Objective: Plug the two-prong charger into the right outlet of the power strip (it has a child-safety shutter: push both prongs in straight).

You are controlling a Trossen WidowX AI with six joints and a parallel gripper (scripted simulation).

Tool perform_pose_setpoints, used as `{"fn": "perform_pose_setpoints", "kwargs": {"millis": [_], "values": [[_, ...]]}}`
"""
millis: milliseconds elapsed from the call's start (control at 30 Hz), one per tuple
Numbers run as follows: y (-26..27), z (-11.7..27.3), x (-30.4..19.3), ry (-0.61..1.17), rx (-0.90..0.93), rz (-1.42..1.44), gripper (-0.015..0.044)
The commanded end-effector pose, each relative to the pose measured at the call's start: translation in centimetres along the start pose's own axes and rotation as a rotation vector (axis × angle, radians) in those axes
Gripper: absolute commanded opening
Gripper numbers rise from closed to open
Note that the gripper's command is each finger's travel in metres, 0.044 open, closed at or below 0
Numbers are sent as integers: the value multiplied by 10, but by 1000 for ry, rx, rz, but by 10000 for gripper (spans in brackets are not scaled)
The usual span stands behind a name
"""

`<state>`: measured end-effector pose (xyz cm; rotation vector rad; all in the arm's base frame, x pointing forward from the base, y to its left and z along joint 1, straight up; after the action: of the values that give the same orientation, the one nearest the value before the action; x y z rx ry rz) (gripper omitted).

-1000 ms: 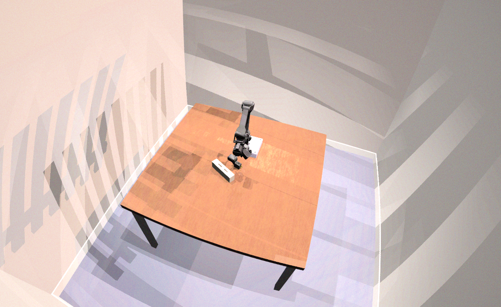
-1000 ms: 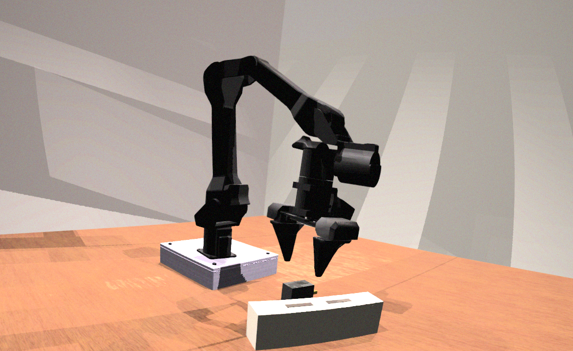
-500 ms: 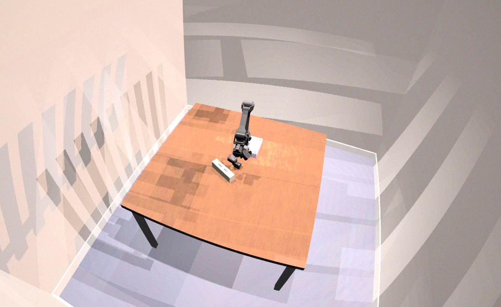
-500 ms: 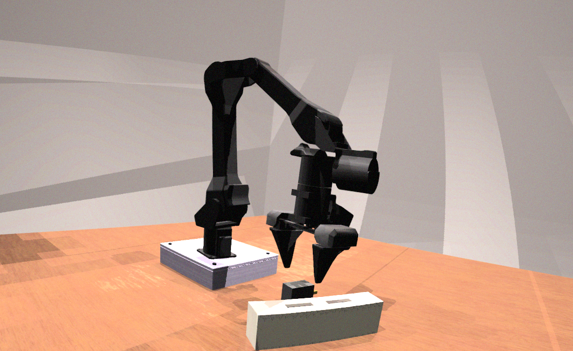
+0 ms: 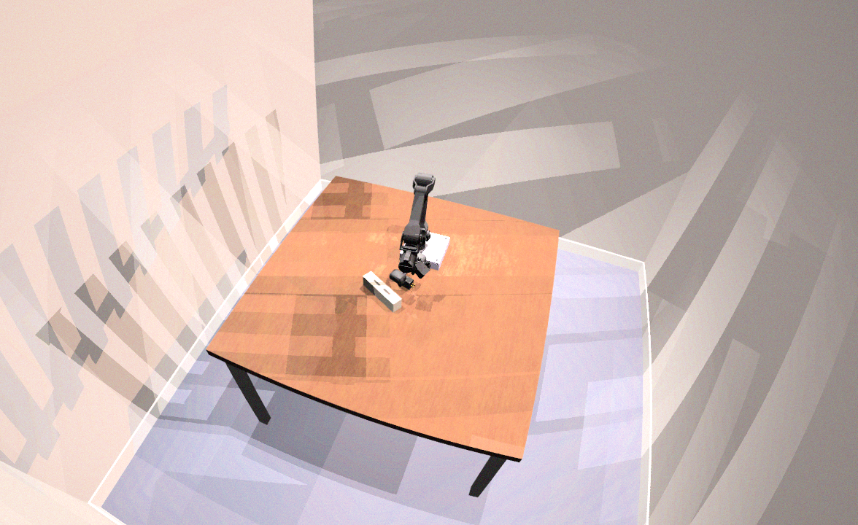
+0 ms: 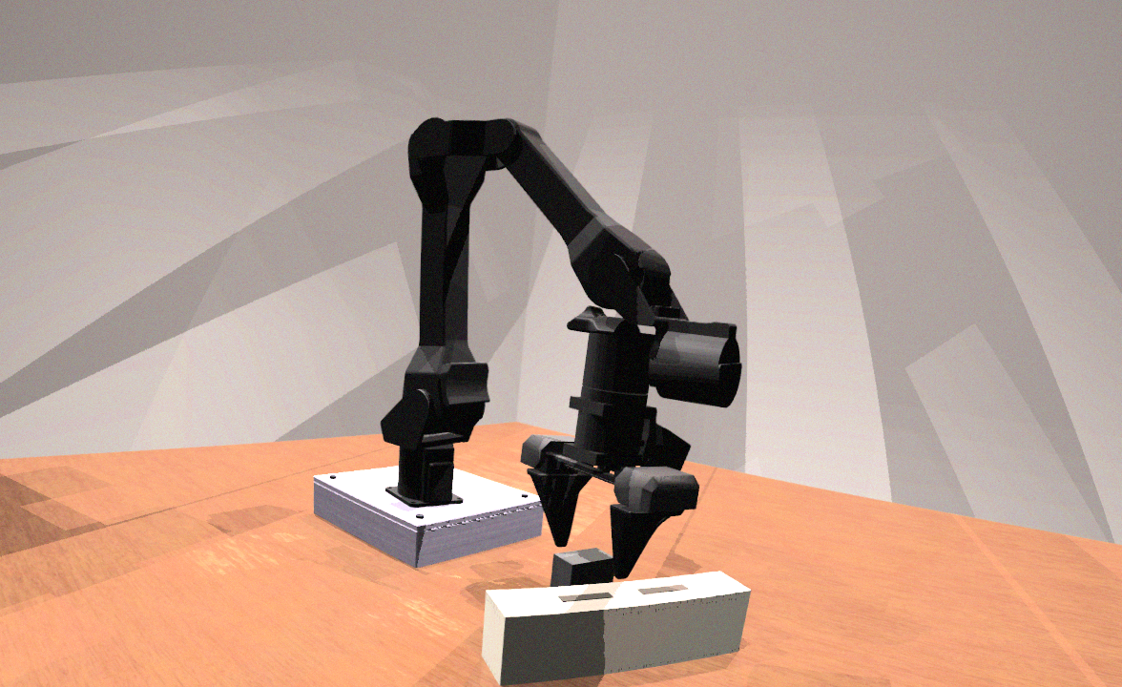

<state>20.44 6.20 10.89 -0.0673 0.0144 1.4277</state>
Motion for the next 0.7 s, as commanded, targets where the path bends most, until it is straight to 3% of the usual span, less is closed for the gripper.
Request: {"fn": "perform_pose_setpoints", "kwargs": {"millis": [0, 667], "values": [[3, -12, -1, 14, 20, 7, 440], [5, -29, -1, 14, 20, 7, 440]]}}
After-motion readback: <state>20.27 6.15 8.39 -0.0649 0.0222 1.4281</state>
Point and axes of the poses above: the point midway between the two fingers, 35 mm back from their tips, its own z axis back along the fingers, its own y axis across the jaws, x = y × z, the point moved 8 cm from there along z, back along the fingers, and after that the axes turned 2 degrees about -z, right-handed, at the moved point
